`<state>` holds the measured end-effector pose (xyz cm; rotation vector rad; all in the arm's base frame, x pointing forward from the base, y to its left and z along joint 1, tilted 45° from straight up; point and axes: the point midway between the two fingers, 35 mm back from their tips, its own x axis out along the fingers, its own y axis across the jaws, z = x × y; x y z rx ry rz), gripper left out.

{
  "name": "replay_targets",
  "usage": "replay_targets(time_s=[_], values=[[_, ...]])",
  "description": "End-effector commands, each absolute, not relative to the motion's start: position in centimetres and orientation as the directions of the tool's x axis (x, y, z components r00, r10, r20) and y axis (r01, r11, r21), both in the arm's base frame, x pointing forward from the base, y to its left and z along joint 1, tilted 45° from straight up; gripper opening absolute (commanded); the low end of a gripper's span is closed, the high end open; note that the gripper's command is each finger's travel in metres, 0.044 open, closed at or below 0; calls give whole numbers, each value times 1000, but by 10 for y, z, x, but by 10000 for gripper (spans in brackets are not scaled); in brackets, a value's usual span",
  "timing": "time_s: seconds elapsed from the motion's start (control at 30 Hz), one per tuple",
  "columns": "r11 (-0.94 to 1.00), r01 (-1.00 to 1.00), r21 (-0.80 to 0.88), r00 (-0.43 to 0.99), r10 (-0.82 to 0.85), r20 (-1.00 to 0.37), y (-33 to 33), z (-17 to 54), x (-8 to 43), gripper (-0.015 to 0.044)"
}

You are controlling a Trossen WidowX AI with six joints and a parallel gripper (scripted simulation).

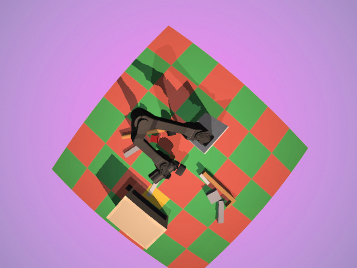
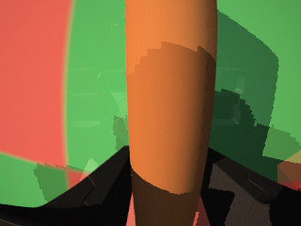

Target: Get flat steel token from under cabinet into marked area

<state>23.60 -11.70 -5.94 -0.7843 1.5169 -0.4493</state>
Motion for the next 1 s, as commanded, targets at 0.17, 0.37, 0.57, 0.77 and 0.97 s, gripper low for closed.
replay_targets(time_s=[0.17,0.37,0.57,0.77,0.97], values=[[675,-261,-690,45,-705,-708,-121,-53,239,0],[668,-293,-684,44,-705,-708,-123,-50,239,0],[662,-318,-679,43,-705,-707,-127,-45,240,0],[656,-338,-675,43,-706,-707,-131,-40,241,0],[652,-352,-671,42,-706,-707,-136,-35,242,0]])
